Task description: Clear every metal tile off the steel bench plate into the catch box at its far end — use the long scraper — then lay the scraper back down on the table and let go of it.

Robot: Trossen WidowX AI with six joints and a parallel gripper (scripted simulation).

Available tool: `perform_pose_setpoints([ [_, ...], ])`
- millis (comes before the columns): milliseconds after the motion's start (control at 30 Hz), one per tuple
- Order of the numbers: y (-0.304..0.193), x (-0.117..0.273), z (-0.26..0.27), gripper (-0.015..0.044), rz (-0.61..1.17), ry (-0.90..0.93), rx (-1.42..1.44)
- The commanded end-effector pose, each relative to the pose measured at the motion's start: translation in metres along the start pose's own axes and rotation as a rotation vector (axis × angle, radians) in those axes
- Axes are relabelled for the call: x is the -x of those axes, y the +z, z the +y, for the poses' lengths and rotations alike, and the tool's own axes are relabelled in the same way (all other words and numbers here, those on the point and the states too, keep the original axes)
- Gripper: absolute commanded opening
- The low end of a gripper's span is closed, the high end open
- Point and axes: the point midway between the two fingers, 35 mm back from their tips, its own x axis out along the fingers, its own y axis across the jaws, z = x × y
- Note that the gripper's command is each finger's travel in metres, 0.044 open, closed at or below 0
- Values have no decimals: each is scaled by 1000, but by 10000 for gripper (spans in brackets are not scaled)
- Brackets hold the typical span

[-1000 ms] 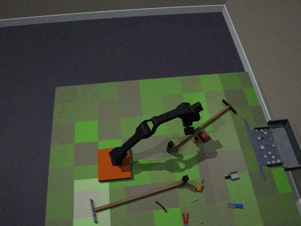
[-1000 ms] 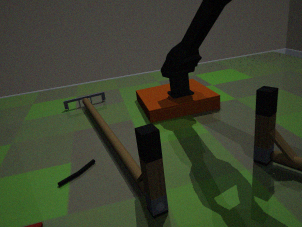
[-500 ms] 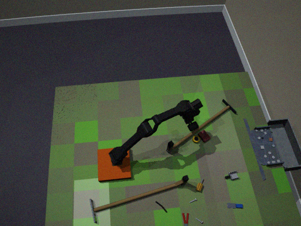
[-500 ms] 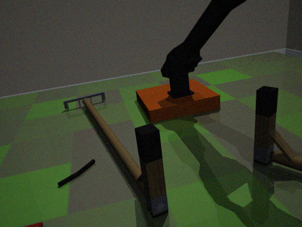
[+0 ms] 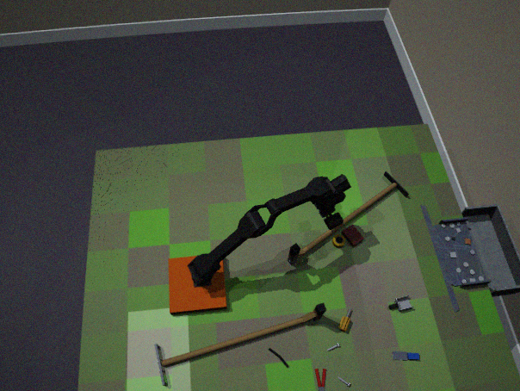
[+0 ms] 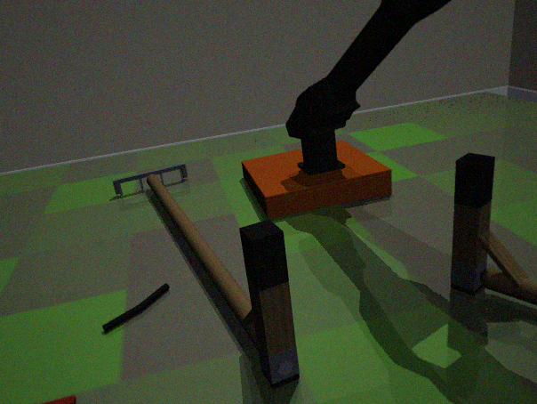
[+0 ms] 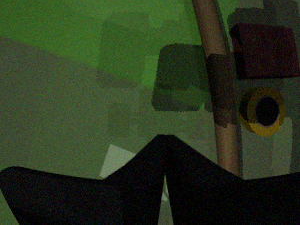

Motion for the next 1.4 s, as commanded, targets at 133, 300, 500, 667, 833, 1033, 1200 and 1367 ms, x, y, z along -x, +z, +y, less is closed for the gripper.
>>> perform_pose_setpoints([
  [133,-3,-19,0,0,10,0,13],
  [300,-6,-32,0,0,20,-2,18],
  [500,-10,-47,0,0,30,-3,24],
  [667,-13,-60,0,0,40,-4,29],
  [833,-17,-72,-1,0,49,-5,34],
  [1033,-18,-77,-2,0,52,-5,35],
  [1200,-17,-77,-7,0,50,-6,36],
  [1367,-16,-78,-11,0,49,-6,36],
])
